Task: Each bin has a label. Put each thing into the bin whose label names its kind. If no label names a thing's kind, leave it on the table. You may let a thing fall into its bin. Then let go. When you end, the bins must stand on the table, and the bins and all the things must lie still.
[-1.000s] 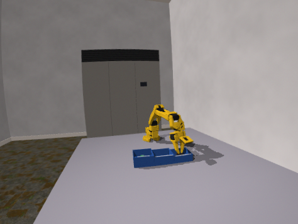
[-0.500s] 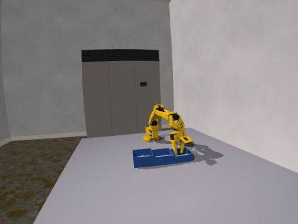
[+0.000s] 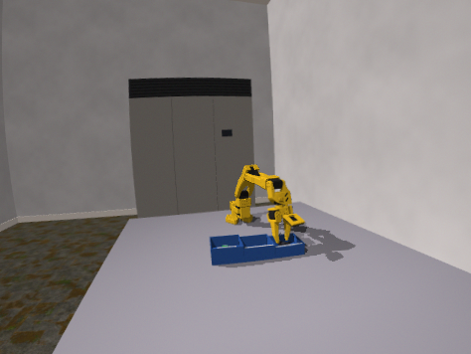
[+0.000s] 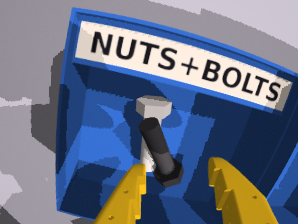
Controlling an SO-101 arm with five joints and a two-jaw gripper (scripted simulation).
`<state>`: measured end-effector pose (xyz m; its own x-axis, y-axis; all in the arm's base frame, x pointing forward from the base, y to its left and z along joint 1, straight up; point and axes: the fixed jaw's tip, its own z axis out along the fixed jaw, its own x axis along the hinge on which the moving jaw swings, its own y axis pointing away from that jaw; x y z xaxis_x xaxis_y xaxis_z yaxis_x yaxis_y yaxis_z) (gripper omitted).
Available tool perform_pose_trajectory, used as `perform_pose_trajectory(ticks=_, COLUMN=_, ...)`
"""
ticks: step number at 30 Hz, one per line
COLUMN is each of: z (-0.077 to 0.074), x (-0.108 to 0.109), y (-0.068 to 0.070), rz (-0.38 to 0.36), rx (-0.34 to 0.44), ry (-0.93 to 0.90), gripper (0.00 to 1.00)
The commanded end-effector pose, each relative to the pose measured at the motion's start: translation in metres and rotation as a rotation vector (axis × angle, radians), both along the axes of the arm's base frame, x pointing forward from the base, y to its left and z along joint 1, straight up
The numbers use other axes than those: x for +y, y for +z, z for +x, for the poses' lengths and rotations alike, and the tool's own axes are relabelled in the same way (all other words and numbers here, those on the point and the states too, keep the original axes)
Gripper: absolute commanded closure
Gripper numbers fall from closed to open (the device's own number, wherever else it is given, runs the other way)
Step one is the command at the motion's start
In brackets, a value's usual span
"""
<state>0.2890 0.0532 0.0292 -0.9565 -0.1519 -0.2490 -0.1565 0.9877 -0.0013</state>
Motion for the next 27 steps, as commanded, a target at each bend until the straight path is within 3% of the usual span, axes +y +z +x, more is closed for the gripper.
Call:
perform_pose_trajectory(ticks=1, z=0.006, x=0.005, y=0.030, rz=0.016, rx=-0.079, ry=0.006, gripper=0.83)
perform_pose_trajectory(ticks=14, z=-0.003, x=0.003, y=0.057, rz=0.016, rx=-0.079, ry=0.006, gripper=0.83)
perform_pose_trajectory(ticks=27, z=-0.004, x=0.003, y=0.060, rz=0.016, rx=-0.079, ry=0.006, gripper=0.83)
